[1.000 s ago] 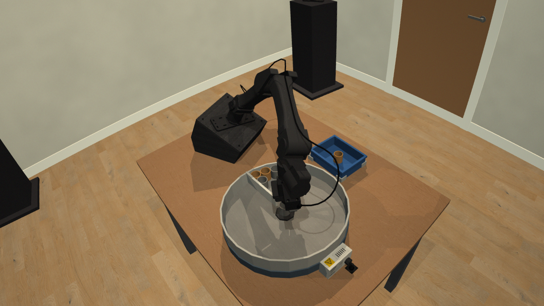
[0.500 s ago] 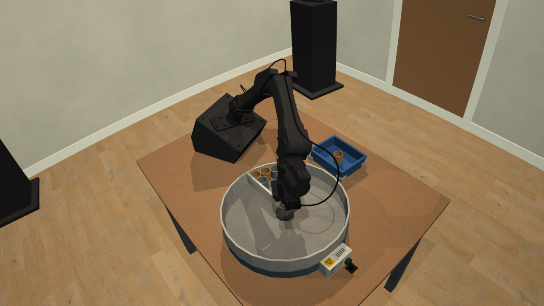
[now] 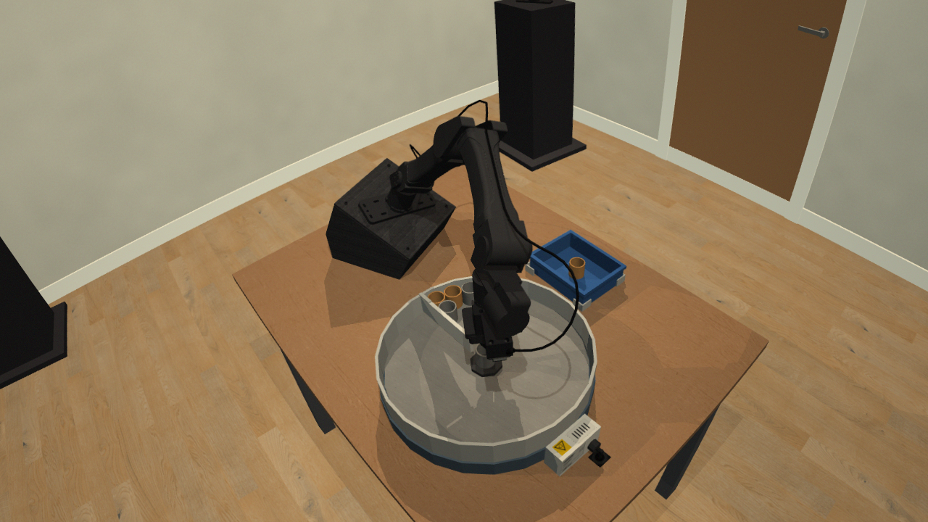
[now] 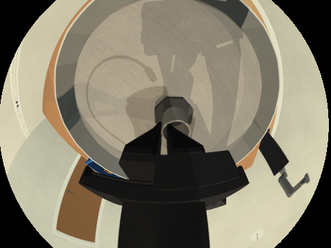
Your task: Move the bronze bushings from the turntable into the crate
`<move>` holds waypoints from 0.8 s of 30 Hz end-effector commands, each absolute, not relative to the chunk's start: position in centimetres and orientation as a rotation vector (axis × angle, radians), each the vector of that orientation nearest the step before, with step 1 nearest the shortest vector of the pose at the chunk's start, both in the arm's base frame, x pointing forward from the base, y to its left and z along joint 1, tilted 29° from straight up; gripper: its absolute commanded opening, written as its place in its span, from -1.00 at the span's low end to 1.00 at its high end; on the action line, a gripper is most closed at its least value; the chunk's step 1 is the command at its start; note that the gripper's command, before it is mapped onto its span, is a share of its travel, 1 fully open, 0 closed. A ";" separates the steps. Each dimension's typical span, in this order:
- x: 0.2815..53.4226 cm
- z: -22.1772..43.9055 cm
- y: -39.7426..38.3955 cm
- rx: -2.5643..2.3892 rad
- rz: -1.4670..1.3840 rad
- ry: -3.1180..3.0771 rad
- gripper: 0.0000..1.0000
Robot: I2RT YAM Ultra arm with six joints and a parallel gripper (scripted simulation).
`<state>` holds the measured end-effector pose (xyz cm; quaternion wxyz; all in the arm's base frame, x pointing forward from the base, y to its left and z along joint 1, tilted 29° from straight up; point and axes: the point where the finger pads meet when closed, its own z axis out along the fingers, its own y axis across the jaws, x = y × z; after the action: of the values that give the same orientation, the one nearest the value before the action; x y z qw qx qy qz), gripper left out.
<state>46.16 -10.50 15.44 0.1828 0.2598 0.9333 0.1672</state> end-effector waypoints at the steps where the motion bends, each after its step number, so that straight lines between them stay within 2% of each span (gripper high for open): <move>1: 46.2 17.9 -11.3 0.732 0.439 2.581 -1.00; 11: 46.2 17.9 -11.3 0.732 0.439 2.581 -1.00; 12: 46.2 17.9 -11.3 0.732 0.439 2.581 -0.68; 24: 46.5 18.1 -11.4 0.725 0.437 2.569 -0.68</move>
<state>46.08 -10.53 15.44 0.1818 0.2604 0.9336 0.1662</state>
